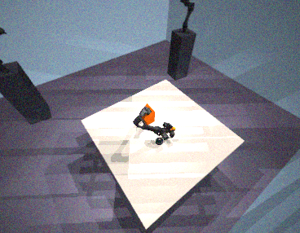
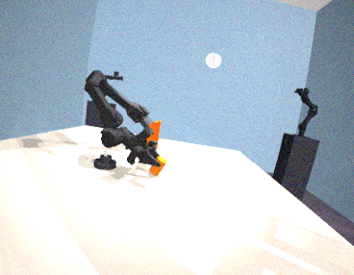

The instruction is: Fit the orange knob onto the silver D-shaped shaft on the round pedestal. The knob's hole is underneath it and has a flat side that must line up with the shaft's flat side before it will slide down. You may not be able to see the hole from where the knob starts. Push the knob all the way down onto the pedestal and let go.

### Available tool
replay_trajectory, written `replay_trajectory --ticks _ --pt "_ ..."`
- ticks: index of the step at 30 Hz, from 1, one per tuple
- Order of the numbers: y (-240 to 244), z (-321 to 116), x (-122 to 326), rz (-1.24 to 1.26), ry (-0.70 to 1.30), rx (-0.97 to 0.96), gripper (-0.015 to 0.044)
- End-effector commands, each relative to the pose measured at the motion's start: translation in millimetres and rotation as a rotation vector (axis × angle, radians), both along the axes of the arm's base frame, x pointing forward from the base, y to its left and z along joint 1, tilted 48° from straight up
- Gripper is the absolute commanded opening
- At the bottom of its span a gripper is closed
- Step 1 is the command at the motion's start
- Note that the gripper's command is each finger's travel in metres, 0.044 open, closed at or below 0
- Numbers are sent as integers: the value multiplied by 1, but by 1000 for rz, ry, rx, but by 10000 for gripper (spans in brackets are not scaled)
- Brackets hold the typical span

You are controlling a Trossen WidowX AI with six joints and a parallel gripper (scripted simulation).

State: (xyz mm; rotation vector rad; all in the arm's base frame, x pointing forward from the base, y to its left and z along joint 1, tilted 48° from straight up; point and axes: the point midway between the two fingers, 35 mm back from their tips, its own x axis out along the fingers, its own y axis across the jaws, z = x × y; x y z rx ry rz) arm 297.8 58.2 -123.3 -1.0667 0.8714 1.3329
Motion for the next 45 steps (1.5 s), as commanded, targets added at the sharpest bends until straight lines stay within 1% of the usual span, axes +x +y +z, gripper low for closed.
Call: replay_trajectory --ticks 1,4,7,31,38,45 --pt "-1 1 0 6 -1 12 181" --pt "0 2 0 2 -4 -23 181" --pt "0 0 0 4 -1 0 260" --pt "0 0 0 4 -1 0 260" --pt "0 0 0 4 -1 0 440" --pt "0 0 0 4 -1 0 440"
